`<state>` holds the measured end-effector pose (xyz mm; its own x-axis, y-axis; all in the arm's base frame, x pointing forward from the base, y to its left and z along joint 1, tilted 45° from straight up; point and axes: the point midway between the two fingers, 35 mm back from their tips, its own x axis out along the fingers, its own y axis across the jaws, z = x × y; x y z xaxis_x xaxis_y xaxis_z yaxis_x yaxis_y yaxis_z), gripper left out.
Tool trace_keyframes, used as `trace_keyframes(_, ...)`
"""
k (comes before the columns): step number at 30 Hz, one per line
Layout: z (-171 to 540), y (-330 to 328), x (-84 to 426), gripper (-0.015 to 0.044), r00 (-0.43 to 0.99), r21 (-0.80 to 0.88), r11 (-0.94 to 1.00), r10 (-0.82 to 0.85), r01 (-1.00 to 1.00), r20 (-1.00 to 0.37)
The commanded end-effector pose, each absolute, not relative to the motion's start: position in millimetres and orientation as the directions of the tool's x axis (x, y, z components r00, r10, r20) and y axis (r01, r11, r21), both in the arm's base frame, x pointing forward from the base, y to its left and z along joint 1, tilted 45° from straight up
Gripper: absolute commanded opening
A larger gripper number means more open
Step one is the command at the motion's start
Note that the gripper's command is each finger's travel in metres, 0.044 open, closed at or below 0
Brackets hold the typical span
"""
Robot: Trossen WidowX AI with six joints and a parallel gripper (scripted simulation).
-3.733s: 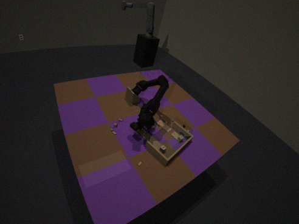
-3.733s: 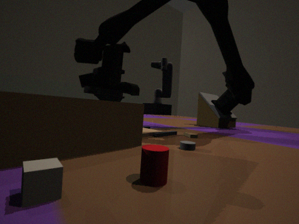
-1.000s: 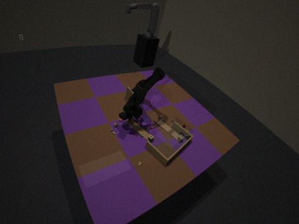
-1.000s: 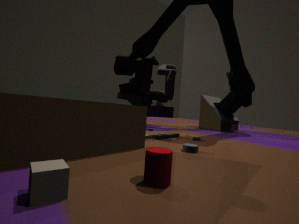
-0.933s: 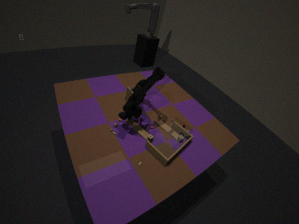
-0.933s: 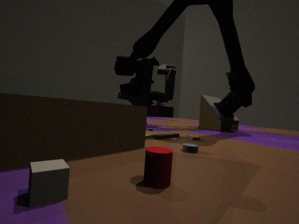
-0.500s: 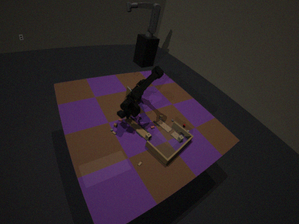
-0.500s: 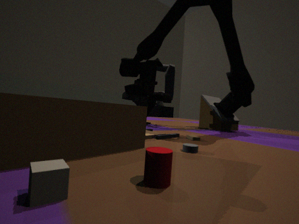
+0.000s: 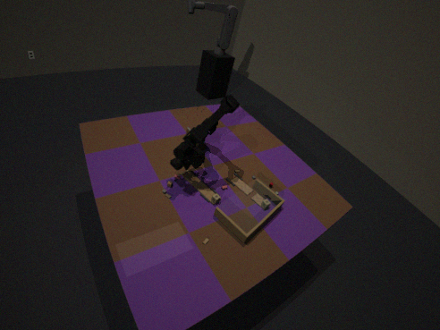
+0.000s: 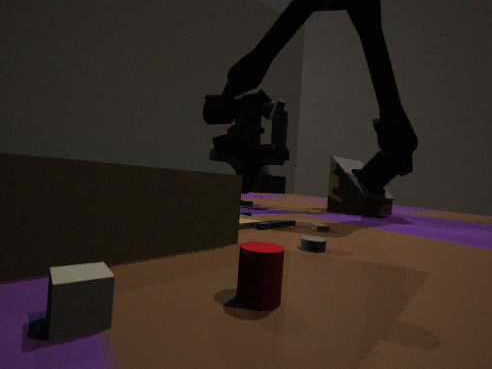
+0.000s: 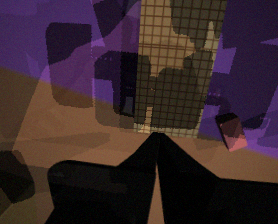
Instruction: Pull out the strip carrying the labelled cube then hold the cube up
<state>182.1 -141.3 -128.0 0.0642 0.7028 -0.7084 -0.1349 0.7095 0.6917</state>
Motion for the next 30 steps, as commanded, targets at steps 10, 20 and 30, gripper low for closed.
trace_keyframes(10,-109,-159,213,0.0157,0.072,0.673,0.727,0.685,-0.133,-0.725)
trace_keyframes(20,-100,-156,252,0.042,0.074,0.674,0.726,0.686,-0.135,-0.724)
trace_keyframes(30,-91,-156,288,0.044,0.075,0.674,0.726,0.686,-0.136,-0.724)
